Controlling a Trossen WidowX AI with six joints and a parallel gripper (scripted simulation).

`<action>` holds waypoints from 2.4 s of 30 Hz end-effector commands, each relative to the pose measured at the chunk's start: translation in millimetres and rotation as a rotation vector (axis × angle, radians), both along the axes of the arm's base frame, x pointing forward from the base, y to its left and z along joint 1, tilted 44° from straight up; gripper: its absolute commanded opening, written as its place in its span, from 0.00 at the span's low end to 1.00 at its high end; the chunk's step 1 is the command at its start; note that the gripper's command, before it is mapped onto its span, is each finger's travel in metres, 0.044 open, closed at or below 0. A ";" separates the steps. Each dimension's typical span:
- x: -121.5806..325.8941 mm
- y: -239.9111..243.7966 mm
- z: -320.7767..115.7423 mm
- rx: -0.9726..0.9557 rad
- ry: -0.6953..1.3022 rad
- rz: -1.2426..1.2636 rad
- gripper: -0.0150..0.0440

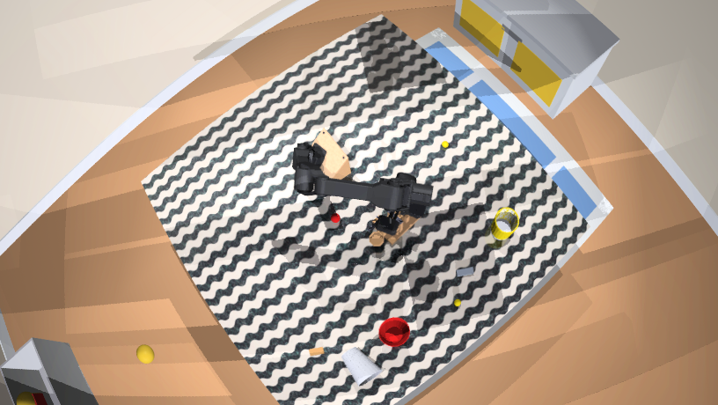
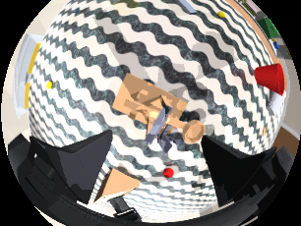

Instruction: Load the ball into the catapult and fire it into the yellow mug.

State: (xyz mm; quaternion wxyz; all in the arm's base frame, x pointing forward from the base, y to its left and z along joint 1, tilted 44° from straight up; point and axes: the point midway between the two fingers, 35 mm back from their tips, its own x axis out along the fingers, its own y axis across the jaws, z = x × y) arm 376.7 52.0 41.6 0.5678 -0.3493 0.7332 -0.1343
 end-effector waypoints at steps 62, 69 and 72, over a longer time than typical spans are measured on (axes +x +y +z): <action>-12.8 -27.8 -91.4 0.137 0.788 0.832 1.00; -14.7 -35.4 -99.6 0.136 0.788 0.832 1.00; -15.6 -38.7 -103.1 0.136 0.788 0.832 1.00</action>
